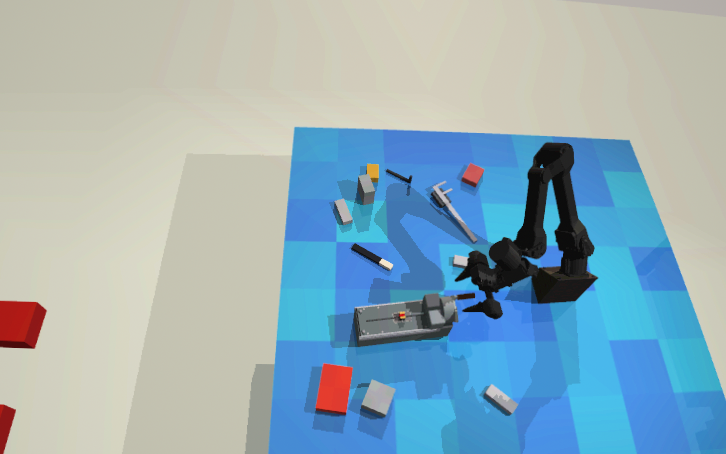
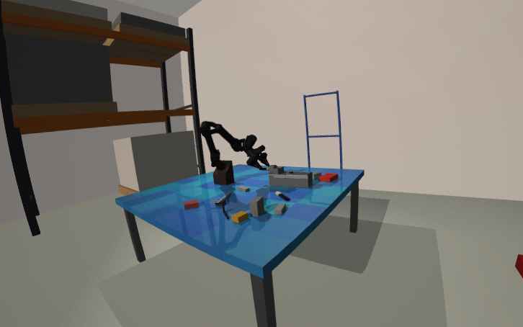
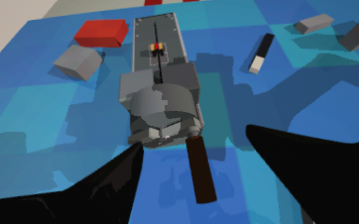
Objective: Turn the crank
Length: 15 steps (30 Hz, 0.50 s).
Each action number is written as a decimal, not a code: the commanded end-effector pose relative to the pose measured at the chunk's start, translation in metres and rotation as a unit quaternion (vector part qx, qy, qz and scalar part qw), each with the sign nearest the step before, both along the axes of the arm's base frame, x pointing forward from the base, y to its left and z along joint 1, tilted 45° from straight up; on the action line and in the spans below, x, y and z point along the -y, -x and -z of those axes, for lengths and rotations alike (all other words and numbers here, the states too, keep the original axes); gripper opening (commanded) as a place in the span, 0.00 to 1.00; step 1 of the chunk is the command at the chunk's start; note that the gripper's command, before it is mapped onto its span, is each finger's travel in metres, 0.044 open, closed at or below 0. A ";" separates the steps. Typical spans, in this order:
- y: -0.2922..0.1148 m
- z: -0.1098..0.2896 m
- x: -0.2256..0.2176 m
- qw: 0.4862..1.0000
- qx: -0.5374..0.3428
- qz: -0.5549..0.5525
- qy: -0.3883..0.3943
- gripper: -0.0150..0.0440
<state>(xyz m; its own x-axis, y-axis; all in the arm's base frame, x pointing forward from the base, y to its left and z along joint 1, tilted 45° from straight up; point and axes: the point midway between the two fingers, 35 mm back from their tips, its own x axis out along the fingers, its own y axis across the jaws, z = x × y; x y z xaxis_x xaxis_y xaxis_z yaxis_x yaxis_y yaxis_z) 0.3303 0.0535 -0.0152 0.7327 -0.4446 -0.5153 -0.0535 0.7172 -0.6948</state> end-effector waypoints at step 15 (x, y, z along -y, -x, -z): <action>0.004 0.023 0.024 1.000 -0.007 -0.001 0.006 1.00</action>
<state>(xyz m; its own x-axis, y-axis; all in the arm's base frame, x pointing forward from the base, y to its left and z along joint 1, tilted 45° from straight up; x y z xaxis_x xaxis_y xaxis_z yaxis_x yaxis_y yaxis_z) 0.3295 0.0354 -0.0314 0.7338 -0.4461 -0.5124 -0.0527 0.7145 -0.6976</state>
